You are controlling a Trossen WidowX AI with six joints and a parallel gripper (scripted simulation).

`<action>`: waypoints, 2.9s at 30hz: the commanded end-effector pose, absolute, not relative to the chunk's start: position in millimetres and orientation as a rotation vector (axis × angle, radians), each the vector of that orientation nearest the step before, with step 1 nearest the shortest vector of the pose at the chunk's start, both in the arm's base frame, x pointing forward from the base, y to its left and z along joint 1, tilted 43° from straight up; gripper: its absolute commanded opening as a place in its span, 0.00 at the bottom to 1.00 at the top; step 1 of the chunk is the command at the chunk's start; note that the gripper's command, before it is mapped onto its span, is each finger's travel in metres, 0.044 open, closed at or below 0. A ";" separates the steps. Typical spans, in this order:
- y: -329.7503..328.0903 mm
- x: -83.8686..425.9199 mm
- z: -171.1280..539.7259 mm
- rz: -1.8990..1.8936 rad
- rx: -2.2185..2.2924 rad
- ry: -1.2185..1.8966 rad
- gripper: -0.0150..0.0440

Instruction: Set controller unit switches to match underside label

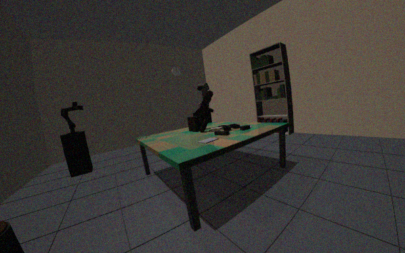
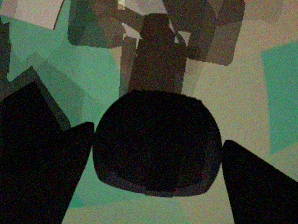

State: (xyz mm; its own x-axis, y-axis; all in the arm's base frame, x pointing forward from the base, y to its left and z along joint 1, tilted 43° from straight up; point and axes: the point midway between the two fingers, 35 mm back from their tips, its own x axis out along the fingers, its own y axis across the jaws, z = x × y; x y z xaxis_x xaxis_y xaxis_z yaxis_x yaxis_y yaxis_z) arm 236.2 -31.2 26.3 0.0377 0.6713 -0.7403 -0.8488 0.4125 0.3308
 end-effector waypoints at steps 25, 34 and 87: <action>-11.0 246.4 31.0 1.181 -0.212 0.986 0.83; -4.9 249.8 32.1 1.181 -0.212 0.986 0.83; 32.1 267.4 31.9 1.182 -0.211 0.984 0.83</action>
State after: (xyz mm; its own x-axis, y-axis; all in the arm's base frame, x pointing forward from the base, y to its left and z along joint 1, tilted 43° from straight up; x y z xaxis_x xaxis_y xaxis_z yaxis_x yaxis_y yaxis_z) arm 267.2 29.5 32.2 0.0351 0.6729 -0.7389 -0.8507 0.4081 0.3313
